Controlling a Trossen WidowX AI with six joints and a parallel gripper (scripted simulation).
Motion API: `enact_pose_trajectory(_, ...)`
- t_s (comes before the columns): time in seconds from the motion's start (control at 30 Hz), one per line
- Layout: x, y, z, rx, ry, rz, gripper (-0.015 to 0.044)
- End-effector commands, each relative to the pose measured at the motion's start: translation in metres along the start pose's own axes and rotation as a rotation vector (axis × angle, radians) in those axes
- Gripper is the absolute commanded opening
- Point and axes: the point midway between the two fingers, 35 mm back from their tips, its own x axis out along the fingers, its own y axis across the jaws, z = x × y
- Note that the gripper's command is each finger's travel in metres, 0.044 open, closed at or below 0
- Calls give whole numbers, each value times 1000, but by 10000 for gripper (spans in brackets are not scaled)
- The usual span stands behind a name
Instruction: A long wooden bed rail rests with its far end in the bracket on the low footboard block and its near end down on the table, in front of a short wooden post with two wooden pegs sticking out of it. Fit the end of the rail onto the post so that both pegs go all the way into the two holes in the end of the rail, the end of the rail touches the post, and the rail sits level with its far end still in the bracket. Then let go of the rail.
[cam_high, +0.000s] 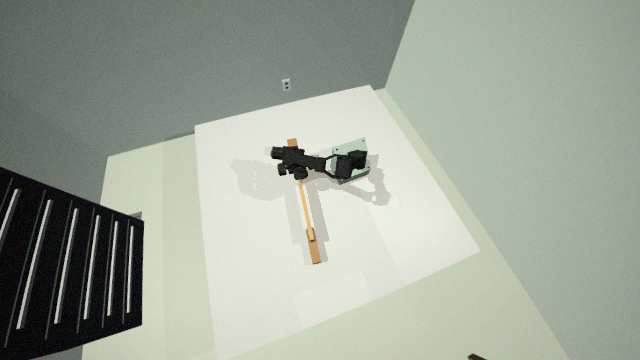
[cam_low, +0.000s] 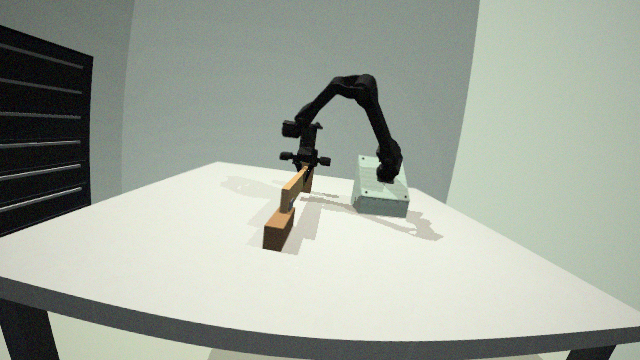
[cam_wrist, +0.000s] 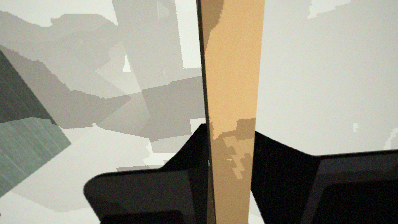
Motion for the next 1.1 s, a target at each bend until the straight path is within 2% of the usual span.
enact_pose_trajectory(0.0, -3, -4, -4, -1, 4, -13, 0)
enact_pose_trajectory(1.07, -5, -3, -14, -1, 4, -14, 0)
